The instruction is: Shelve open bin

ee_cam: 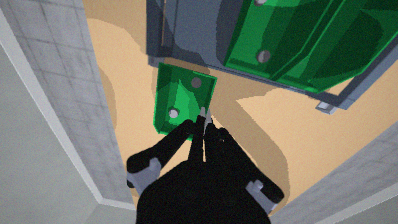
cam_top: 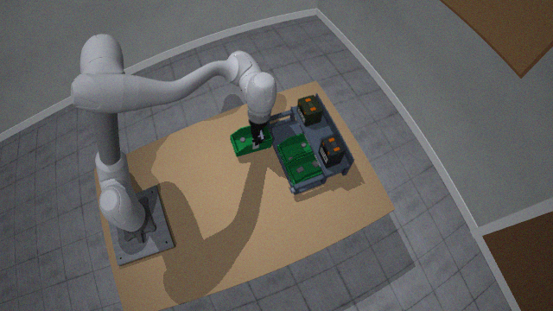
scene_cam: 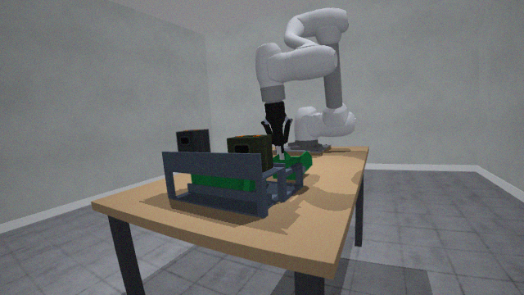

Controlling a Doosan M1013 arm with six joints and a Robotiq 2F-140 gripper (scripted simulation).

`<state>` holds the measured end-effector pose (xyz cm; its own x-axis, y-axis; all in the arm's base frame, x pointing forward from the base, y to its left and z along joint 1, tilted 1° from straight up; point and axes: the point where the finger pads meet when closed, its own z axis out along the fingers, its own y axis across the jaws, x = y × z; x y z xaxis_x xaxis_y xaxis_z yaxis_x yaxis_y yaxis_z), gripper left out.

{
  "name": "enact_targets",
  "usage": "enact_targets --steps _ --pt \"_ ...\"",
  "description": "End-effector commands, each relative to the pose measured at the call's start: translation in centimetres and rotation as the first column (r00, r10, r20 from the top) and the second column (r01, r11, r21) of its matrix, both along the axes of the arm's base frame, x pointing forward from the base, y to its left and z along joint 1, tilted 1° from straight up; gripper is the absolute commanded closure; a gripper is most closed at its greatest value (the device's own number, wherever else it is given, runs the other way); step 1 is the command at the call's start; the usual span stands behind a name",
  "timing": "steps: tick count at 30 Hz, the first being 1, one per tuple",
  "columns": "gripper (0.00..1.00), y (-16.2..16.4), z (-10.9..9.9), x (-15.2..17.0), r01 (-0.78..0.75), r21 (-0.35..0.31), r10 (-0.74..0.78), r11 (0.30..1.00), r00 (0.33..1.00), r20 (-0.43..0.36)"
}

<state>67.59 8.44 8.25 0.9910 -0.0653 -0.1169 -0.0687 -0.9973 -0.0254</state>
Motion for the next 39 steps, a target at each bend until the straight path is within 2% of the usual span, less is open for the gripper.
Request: enact_targets --steps 1,39 --pt "1.00 0.0 0.0 0.0 0.000 0.000 0.000 1.000 1.000 0.000" --pt "1.00 -0.1 0.0 2.0 0.000 0.000 0.000 1.000 1.000 0.000"
